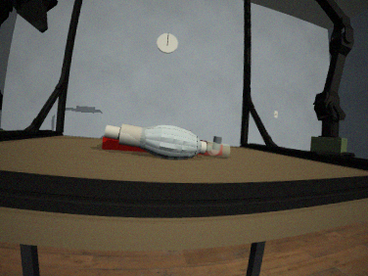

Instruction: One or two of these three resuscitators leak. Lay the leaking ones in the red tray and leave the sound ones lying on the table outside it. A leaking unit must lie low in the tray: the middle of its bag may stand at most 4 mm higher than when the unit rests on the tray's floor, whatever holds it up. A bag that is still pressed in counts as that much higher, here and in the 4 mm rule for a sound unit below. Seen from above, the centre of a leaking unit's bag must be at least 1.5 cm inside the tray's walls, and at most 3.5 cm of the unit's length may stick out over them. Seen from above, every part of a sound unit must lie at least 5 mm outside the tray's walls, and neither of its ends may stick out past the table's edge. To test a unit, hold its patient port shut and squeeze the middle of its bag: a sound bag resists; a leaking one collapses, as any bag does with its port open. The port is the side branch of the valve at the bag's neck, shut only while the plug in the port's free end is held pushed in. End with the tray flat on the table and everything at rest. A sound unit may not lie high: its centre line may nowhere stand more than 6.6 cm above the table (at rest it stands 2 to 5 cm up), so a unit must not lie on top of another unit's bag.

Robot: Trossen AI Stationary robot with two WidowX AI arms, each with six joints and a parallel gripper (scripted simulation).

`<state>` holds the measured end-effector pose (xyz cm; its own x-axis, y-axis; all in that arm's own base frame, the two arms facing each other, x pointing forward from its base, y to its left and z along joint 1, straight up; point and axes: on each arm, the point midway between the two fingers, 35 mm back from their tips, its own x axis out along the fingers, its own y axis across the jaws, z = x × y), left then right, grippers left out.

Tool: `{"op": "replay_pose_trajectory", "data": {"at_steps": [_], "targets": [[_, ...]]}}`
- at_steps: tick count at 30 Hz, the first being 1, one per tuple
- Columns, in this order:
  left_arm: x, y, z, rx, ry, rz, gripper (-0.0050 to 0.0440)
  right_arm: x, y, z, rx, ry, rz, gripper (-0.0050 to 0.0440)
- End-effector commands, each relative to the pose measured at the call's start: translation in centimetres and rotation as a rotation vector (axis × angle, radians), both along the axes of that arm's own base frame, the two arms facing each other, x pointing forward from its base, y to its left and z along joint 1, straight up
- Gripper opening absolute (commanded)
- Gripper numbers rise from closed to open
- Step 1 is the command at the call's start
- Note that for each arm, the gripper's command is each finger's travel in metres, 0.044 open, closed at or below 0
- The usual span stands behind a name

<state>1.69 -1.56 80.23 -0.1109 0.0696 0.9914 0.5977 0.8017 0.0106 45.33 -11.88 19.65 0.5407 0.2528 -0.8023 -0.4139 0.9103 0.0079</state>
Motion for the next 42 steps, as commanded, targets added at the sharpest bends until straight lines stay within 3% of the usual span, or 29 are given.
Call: {"op": "replay_pose_trajectory", "data": {"at_steps": [1,2,12,18,19,29,35,36,42], "targets": [[-0.4,0.1,0.0,-0.013,0.0,-0.152,0.0,0.0,0.0,0.0,0.002,0.001,0.003,0.044],[1.0,-0.8,-0.1,0.017,0.025,-0.038,0.0,0.0,0.1,-0.1,0.003,0.002,0.002,0.044],[12.8,-10.3,-1.9,0.227,0.339,-0.093,0.0,0.0,0.1,-0.1,0.003,0.002,0.002,0.044],[13.3,-10.8,-2.0,0.227,0.339,-0.093,0.0,0.0,0.1,-0.1,0.003,0.002,0.002,0.044],[15.3,-12.7,-3.1,0.268,0.385,-0.095,0.0,0.0,0.1,0.0,0.001,0.001,0.003,0.044],[25.9,-21.7,-9.5,0.461,0.696,-0.135,0.0,0.0,0.1,0.0,0.001,0.001,0.003,0.044],[25.9,-21.7,-9.5,0.461,0.696,-0.135,0.0,0.0,0.1,0.0,0.001,0.001,0.003,0.044],[27.9,-23.7,-11.6,0.506,0.749,-0.134,0.0,0.0,0.0,0.0,0.001,0.001,0.003,0.044],[33.0,-28.3,-17.3,0.616,0.938,-0.148,0.0,0.0,0.0,0.0,0.001,0.001,0.003,0.044]]}}
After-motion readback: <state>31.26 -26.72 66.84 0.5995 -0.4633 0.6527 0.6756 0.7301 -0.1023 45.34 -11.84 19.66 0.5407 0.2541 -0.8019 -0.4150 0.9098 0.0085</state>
